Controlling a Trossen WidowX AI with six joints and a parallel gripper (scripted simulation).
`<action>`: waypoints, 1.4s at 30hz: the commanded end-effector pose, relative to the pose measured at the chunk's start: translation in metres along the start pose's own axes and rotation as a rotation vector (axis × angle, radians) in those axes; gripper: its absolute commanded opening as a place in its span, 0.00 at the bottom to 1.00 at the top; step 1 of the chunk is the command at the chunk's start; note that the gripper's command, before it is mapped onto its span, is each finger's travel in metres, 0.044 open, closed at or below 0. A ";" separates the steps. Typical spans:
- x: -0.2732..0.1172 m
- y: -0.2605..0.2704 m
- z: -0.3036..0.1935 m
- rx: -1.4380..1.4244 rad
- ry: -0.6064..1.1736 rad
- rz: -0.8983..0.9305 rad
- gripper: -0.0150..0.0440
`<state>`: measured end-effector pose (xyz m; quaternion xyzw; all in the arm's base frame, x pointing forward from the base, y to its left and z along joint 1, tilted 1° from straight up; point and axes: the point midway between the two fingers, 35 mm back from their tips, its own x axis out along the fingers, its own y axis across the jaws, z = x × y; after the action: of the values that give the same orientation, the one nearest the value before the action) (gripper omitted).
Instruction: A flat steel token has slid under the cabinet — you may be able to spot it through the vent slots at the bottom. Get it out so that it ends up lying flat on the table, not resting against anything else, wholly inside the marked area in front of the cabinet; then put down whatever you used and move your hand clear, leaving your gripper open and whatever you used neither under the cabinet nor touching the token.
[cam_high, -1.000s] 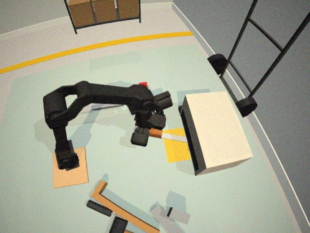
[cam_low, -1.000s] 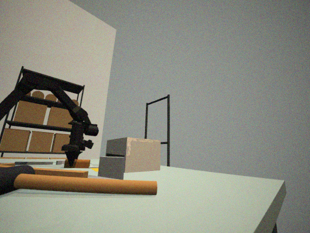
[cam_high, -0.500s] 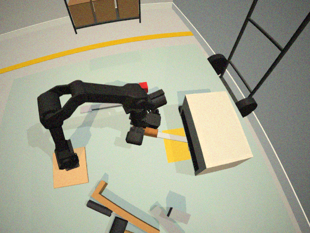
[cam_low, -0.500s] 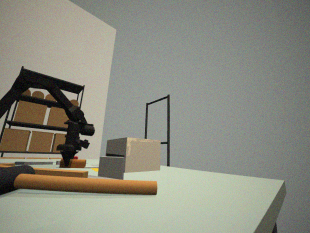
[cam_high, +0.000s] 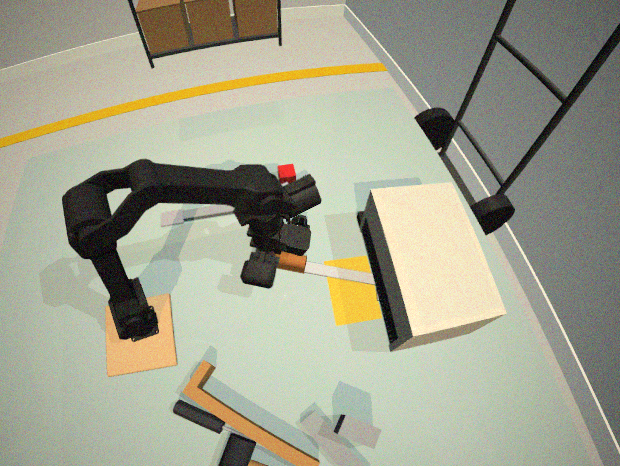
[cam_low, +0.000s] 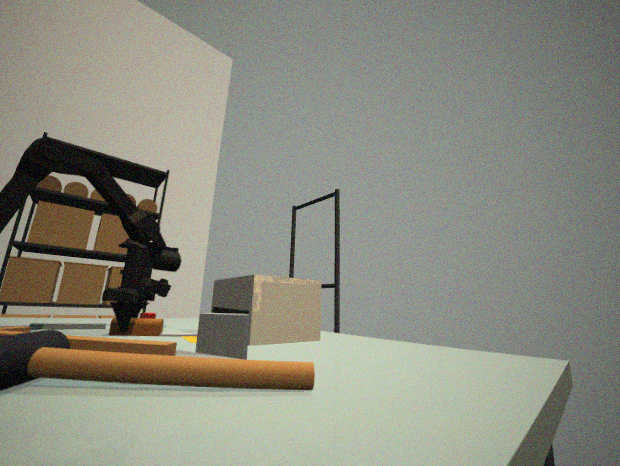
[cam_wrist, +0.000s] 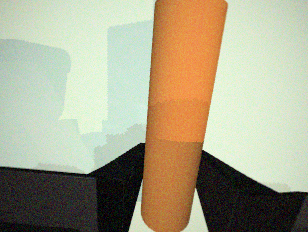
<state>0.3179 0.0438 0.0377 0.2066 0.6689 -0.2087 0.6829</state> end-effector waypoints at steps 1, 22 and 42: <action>0.001 0.000 -0.007 0.002 -0.002 -0.004 0.25; 0.001 0.001 -0.041 0.002 0.001 -0.003 0.25; 0.001 0.002 -0.067 0.000 0.003 -0.003 0.25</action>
<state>0.2639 0.0831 0.0357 0.2054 0.6703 -0.2087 0.6819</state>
